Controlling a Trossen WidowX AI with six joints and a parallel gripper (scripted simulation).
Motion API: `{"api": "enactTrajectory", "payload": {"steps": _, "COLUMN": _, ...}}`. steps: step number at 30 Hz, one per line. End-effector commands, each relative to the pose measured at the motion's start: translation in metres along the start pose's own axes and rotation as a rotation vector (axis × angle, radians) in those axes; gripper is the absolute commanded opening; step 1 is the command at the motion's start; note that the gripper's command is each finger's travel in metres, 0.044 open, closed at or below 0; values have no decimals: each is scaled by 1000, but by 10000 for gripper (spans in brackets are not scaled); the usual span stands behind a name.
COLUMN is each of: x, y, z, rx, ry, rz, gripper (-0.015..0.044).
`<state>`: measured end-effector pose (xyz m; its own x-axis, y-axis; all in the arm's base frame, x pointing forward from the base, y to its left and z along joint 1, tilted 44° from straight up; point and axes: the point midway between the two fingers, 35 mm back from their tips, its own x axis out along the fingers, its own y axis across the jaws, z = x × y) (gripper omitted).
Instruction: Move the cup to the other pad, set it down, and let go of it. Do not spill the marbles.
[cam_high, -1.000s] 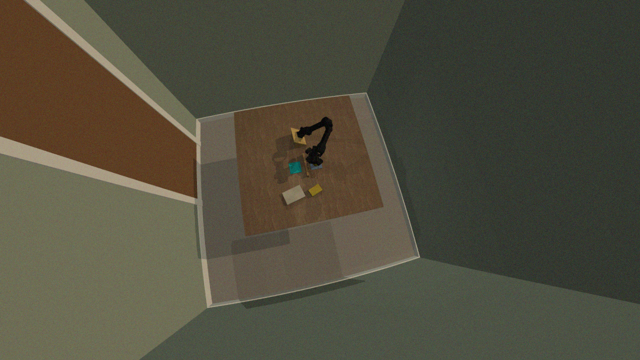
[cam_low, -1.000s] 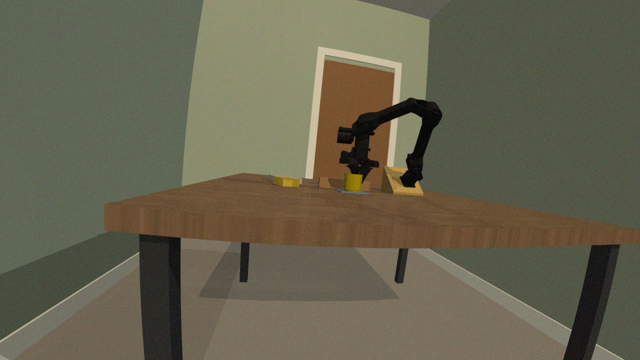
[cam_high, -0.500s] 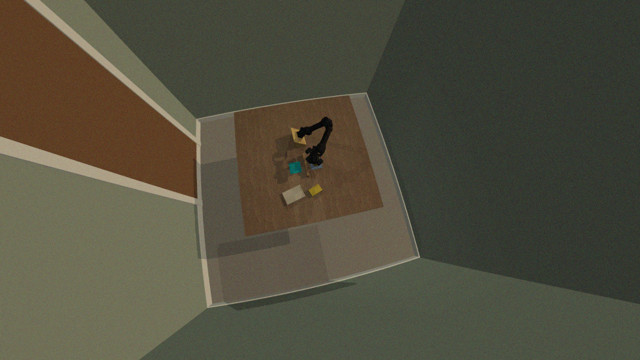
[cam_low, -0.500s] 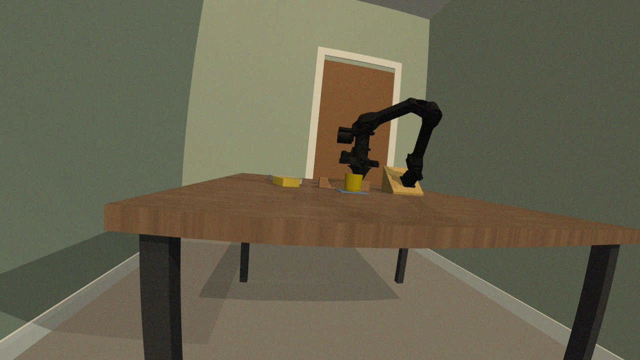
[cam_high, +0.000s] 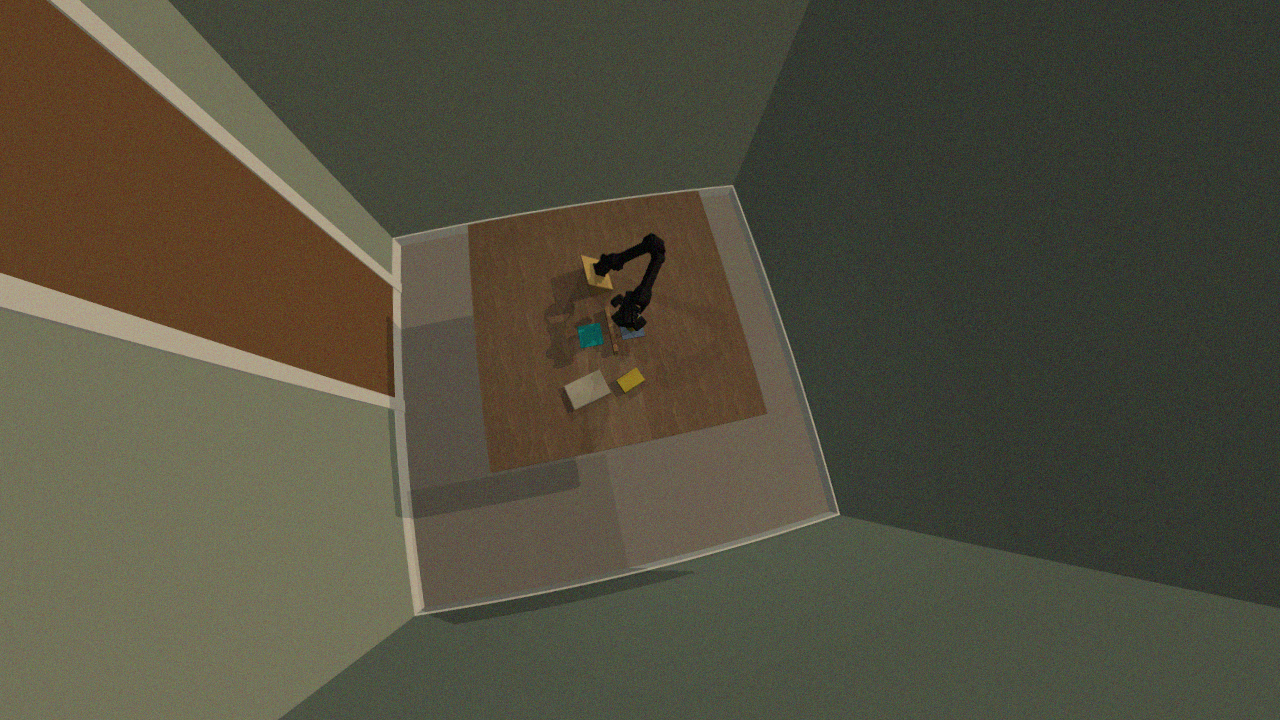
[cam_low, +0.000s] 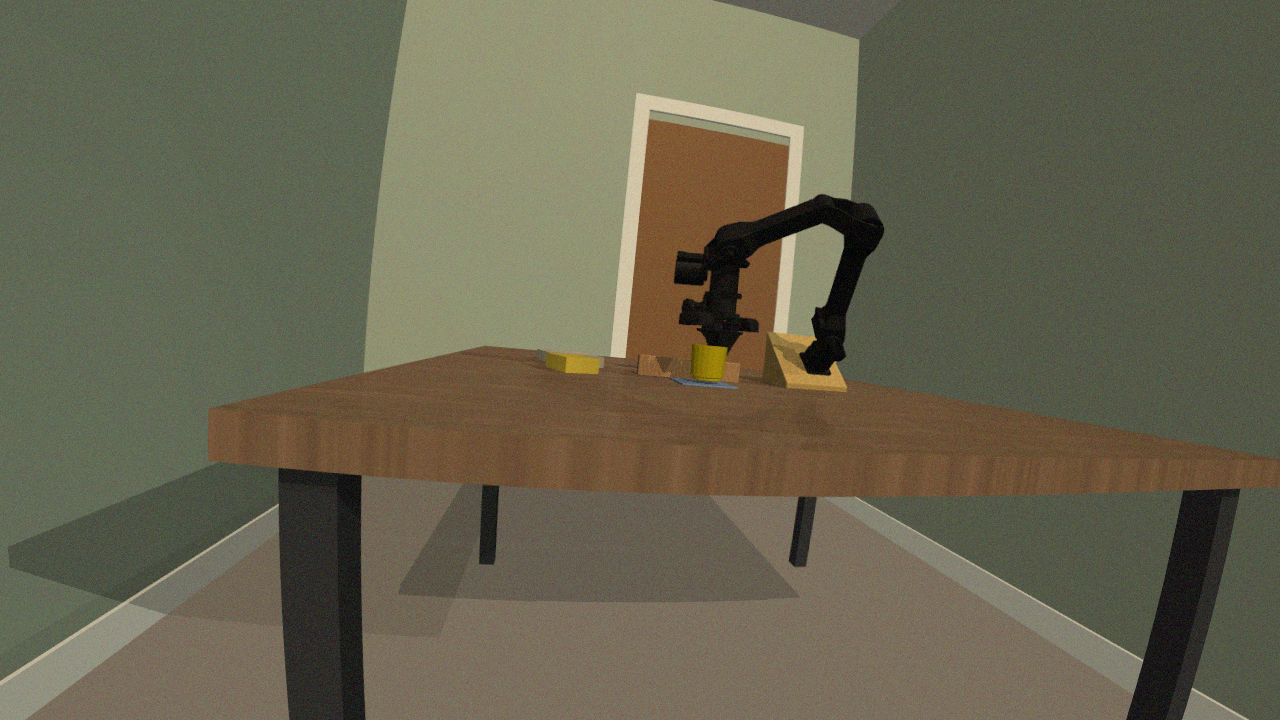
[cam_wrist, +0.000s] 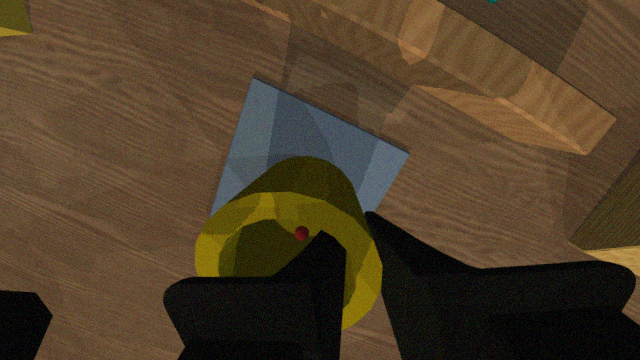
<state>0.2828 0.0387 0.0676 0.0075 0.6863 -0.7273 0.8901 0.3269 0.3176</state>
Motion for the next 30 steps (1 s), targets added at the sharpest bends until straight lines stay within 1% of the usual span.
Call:
{"api": "enactTrajectory", "payload": {"steps": 1, "x": -12, "y": 1, "z": 2, "rx": -1, "ry": -8, "rz": 3, "gripper": 0}}
{"api": "enactTrajectory", "payload": {"steps": 18, "x": -62, "y": 2, "z": 1, "rx": 1, "ry": -6, "rz": 5, "gripper": 0}}
{"api": "enactTrajectory", "payload": {"steps": 30, "x": -59, "y": 2, "z": 1, "rx": 2, "ry": -3, "rz": 9, "gripper": 0}}
